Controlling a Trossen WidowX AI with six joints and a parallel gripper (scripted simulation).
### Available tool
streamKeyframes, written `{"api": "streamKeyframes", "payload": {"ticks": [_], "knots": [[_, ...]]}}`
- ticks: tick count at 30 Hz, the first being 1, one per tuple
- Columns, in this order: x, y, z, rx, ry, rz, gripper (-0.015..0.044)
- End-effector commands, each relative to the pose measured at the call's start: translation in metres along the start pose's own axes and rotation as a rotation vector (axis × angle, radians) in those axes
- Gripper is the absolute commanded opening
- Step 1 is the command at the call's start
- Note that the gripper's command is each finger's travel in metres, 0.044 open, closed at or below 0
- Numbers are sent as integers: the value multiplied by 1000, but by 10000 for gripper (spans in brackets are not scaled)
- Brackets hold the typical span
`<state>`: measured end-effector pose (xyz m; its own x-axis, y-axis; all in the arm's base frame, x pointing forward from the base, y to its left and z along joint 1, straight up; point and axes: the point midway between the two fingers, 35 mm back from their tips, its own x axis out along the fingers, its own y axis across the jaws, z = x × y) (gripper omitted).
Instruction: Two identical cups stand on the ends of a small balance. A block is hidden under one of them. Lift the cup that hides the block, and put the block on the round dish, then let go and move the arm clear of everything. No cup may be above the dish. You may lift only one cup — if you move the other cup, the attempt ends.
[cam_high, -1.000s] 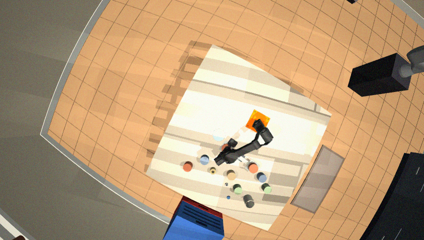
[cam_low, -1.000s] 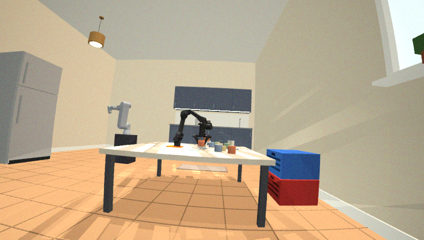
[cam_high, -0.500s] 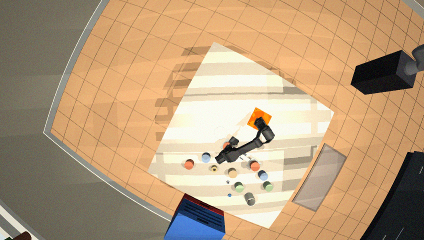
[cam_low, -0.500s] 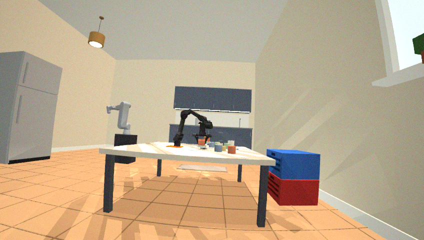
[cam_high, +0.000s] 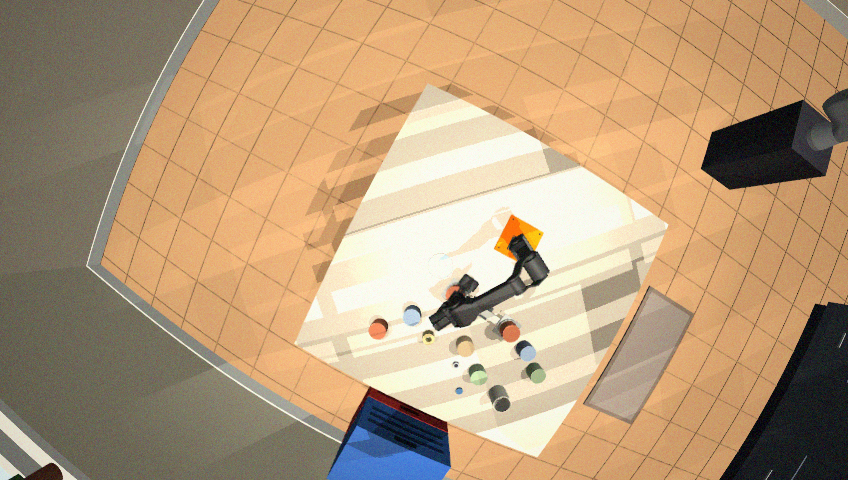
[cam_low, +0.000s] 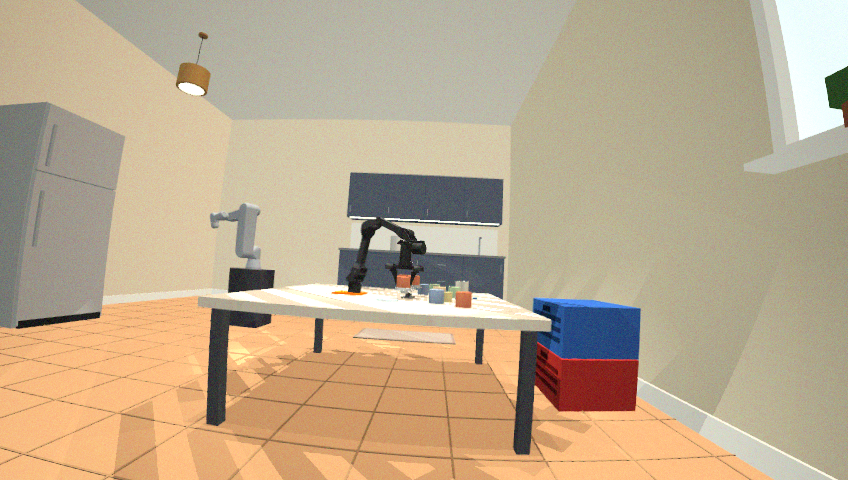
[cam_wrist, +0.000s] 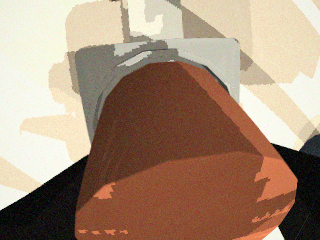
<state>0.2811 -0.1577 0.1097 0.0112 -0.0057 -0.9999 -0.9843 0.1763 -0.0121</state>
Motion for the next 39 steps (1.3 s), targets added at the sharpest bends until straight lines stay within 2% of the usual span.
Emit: {"api": "streamKeyframes", "payload": {"ticks": [1, 39], "knots": [[-8, -4, -1, -4, 5, -17, 0], [-59, -4, -1, -4, 6, -19, 0]]}}
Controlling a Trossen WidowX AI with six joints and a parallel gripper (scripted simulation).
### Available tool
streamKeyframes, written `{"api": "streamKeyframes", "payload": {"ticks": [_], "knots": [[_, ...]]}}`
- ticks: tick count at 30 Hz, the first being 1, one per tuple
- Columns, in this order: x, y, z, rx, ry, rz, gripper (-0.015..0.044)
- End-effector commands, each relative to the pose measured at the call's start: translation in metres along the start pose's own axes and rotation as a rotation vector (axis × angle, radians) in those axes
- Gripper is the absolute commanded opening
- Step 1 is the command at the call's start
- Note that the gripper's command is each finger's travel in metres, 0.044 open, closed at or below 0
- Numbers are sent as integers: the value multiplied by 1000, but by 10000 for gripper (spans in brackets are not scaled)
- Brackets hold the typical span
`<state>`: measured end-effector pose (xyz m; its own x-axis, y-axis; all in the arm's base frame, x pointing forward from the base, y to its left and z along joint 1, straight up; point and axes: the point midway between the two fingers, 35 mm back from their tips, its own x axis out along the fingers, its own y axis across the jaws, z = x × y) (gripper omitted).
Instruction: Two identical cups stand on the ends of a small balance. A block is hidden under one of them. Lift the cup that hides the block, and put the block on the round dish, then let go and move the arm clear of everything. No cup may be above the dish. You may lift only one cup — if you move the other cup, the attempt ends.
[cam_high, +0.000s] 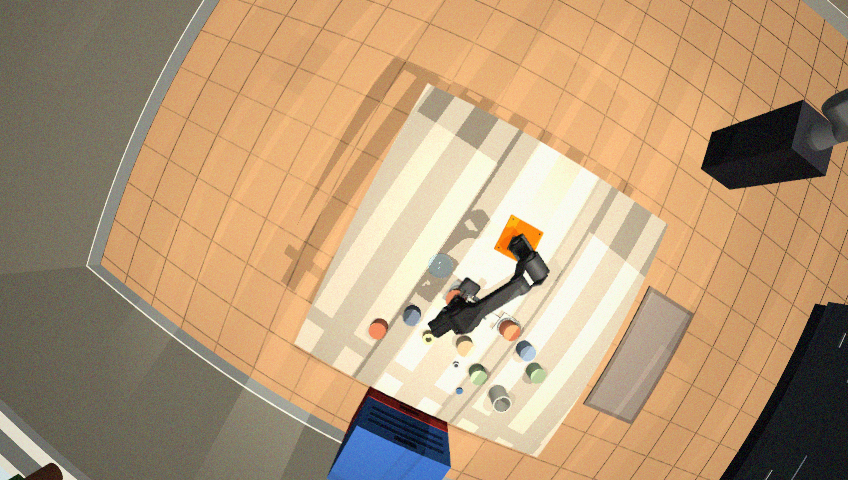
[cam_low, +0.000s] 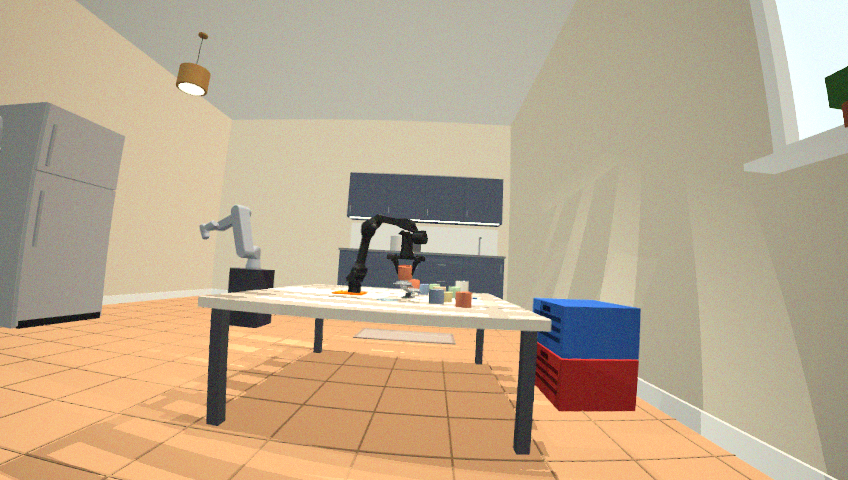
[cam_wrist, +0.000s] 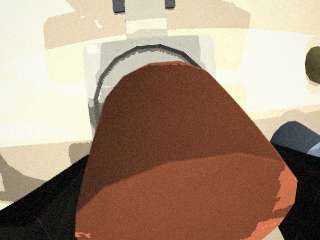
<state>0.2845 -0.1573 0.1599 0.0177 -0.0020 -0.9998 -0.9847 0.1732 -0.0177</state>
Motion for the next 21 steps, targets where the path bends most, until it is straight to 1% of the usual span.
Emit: {"api": "streamKeyframes", "payload": {"ticks": [1, 21], "knots": [[-10, 0, -2, -1, 11, -13, 0], [-36, 4, -1, -1, 11, -14, 0]]}}
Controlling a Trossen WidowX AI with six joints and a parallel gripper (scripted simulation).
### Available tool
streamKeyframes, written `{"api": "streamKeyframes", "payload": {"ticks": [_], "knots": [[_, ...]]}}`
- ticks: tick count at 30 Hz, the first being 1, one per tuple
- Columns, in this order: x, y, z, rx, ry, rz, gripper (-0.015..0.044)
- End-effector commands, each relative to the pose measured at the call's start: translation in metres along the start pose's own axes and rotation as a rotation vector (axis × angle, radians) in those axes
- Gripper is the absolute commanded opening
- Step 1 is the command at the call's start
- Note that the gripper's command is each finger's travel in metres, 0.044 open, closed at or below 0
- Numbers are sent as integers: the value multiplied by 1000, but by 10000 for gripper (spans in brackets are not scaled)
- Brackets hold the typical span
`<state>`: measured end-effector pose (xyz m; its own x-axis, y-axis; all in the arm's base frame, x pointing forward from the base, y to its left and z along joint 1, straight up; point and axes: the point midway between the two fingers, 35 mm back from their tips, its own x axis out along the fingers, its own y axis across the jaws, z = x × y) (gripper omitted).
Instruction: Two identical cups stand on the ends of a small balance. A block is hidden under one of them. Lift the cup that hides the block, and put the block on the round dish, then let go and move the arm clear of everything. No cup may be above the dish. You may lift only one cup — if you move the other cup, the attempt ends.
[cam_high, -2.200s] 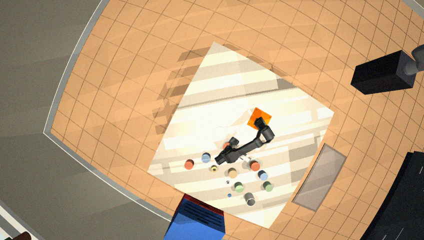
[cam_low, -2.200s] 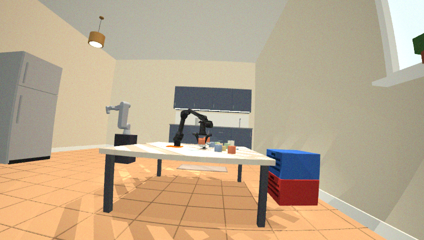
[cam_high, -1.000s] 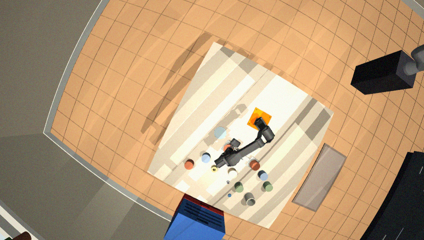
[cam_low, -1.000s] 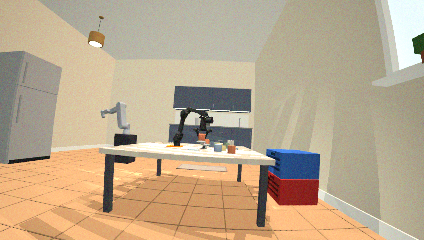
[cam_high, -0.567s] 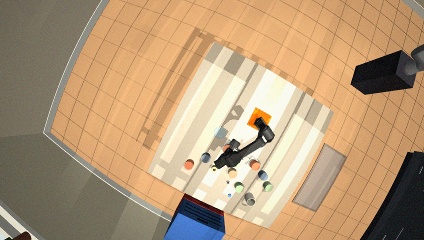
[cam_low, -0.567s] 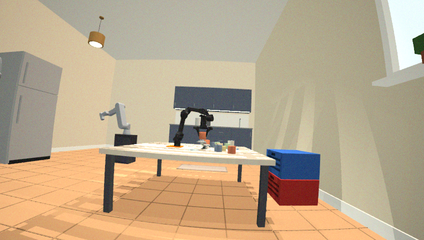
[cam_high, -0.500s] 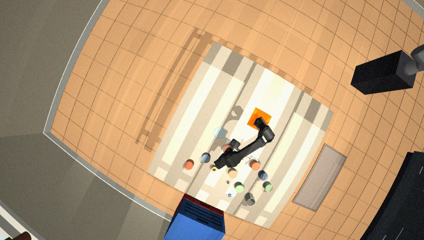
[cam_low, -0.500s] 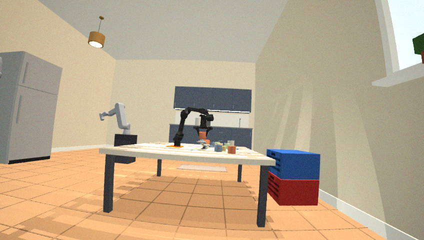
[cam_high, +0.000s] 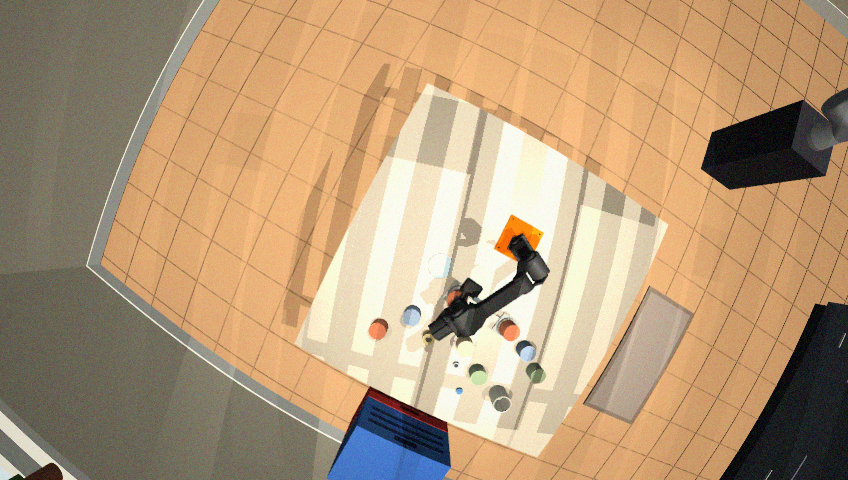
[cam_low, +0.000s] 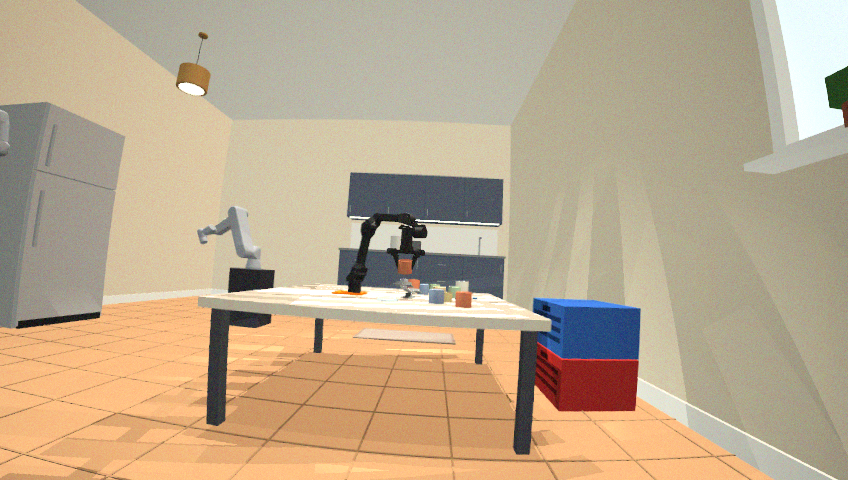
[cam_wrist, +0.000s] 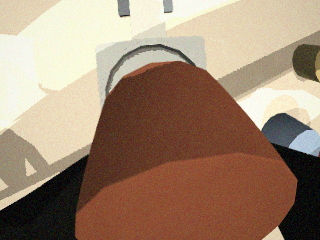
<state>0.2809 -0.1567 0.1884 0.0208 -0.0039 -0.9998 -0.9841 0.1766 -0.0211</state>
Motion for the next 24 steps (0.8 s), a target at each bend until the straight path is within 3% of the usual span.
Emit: {"api": "streamKeyframes", "payload": {"ticks": [1, 24], "knots": [[-9, 1, -1, -4, 10, -10, 0], [-17, 3, 1, 0, 0, 0, 0]]}}
